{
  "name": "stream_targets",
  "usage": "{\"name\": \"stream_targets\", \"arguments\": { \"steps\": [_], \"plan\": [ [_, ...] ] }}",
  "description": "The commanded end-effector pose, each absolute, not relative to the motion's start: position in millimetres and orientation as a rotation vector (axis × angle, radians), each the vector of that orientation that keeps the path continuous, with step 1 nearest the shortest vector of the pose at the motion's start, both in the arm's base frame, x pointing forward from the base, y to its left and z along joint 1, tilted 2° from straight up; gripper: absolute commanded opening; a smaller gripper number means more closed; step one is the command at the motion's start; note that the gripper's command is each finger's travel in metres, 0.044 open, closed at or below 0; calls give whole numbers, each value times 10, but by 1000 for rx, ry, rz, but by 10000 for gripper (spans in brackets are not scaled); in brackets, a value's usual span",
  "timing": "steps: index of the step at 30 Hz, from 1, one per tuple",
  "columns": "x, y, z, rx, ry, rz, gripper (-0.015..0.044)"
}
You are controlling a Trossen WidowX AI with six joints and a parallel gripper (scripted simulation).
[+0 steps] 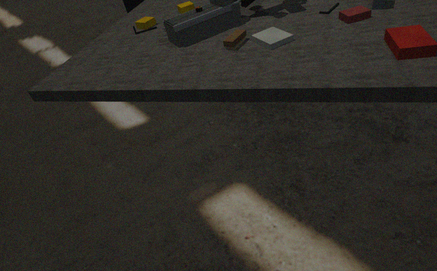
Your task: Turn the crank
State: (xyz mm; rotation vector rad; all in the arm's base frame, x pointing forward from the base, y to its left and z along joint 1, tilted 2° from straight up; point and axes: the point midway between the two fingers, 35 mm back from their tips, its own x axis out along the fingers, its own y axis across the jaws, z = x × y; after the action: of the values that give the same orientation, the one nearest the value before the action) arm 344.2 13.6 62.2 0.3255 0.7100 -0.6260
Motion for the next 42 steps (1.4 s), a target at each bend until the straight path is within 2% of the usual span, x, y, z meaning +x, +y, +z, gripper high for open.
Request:
{"name": "stream_targets", "arguments": {
  "steps": [1,42],
  "plan": [
    [3404,85,551,318,729,-637,0],
    [3376,46,520,317,729,-638,0]
  ]
}}
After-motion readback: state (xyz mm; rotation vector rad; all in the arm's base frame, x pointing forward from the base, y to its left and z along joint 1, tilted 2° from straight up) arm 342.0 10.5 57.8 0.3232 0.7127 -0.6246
